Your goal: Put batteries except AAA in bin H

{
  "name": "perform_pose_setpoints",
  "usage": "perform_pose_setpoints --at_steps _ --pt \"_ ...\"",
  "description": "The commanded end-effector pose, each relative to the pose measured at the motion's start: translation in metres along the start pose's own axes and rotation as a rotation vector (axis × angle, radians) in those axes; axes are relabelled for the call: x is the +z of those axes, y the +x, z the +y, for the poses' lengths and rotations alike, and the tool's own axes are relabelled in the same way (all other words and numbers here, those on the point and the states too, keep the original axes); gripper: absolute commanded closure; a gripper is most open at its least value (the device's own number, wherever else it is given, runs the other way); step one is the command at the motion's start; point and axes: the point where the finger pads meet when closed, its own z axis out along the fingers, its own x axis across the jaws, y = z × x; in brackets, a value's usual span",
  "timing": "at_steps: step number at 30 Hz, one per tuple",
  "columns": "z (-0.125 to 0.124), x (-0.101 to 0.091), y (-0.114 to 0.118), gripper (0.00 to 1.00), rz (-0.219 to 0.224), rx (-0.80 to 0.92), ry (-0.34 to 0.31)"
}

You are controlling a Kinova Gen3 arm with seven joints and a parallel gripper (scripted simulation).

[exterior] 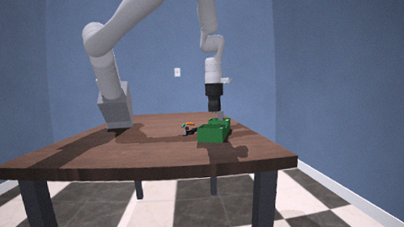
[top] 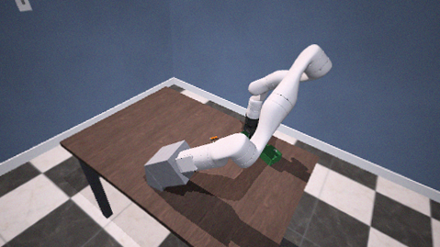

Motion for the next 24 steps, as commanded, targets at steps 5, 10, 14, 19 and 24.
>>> perform_pose_setpoints --at_steps 5,10,14,19,24 --pt "0.001 0.0 0.003 0.69 0.006 0.008 -0.003" --pt "0.002 -0.01 0.001 0.69 0.003 -0.004 -0.003" --pt "0.002 -0.015 0.0 0.69 0.003 -0.004 -0.002" --pt "0.001 -0.019 0.0 0.69 0.002 -0.003 -0.002" --pt "0.001 -0.026 0.0 0.69 0.001 -0.003 -0.001"
